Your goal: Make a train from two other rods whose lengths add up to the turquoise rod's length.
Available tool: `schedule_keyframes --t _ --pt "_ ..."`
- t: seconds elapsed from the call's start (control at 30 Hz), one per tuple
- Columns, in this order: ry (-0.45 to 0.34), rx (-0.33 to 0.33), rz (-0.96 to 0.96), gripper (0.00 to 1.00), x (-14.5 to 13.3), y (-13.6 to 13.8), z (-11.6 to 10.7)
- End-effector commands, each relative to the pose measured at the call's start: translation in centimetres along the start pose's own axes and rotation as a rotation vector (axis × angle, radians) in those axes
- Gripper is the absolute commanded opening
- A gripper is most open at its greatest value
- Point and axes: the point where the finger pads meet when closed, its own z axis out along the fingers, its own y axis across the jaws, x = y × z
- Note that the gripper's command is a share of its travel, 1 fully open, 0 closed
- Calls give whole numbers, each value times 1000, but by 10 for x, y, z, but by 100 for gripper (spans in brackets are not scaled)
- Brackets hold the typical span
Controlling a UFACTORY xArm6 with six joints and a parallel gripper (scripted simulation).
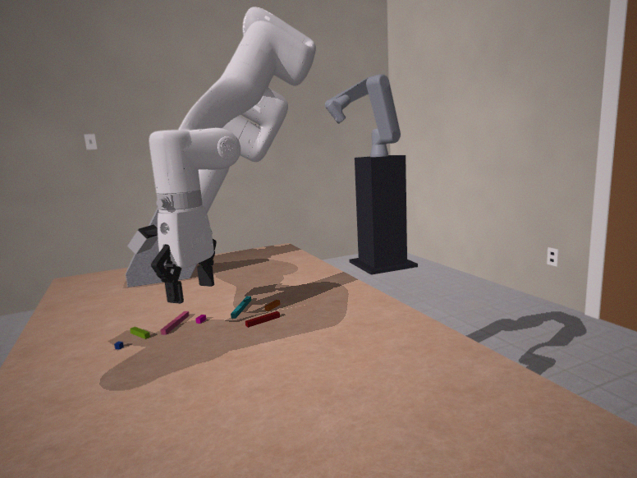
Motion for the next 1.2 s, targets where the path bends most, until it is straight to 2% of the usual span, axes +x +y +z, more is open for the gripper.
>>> schedule_keyframes --t 0.0,0.9,1.17 --pt "-1 3 -1 100 -1 -1 -1" --pt "-1 3 3 100 -1 -1 -1" --pt "-2 3 206 100 8 -17 -3"
